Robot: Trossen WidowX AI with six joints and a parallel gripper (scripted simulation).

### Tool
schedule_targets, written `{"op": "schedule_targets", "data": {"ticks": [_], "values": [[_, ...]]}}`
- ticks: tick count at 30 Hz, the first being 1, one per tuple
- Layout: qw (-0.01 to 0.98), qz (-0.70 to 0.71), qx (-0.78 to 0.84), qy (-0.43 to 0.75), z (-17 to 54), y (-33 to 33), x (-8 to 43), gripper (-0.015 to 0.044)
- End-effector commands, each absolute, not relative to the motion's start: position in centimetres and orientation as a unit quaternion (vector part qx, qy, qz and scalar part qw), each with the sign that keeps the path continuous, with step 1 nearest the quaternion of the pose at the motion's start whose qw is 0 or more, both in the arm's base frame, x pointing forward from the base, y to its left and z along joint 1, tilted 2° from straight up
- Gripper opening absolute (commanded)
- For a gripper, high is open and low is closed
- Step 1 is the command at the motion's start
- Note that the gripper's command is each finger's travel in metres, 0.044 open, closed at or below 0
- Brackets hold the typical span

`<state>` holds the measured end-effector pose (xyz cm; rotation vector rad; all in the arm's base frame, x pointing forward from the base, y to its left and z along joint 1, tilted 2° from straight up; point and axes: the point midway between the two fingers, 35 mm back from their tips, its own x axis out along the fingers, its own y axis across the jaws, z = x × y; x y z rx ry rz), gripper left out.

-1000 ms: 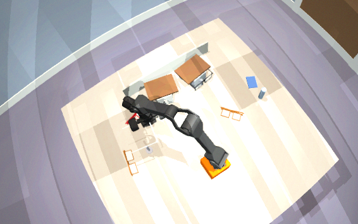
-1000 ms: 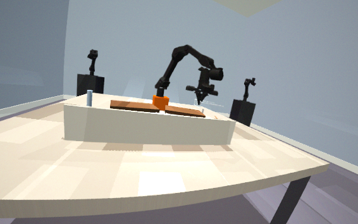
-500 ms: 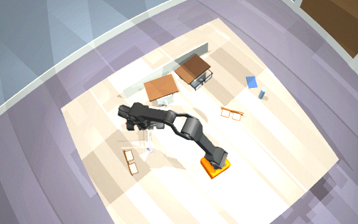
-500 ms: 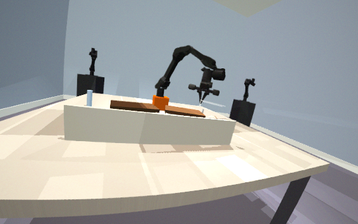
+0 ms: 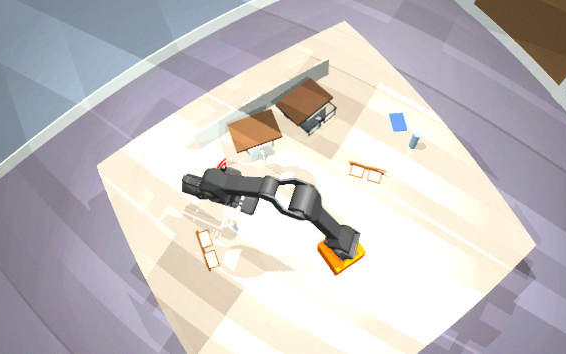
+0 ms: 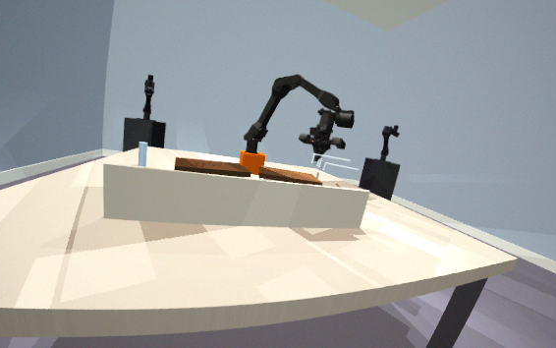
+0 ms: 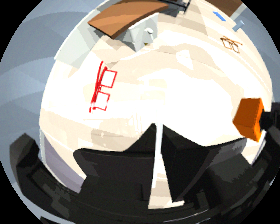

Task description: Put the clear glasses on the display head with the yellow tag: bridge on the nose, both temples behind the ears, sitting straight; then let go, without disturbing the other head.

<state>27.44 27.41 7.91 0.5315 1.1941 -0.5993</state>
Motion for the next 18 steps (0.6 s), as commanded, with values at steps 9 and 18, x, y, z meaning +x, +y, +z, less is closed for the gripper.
{"op": "schedule_targets", "data": {"ticks": [9, 18], "values": [[0.732, -0.347, 0.371, 0.453, 8.9, 28.2, 25.8, 0.0000], [0.699, -0.385, 0.470, 0.377, 9.6, 28.9, 24.7, 0.0000]]}}
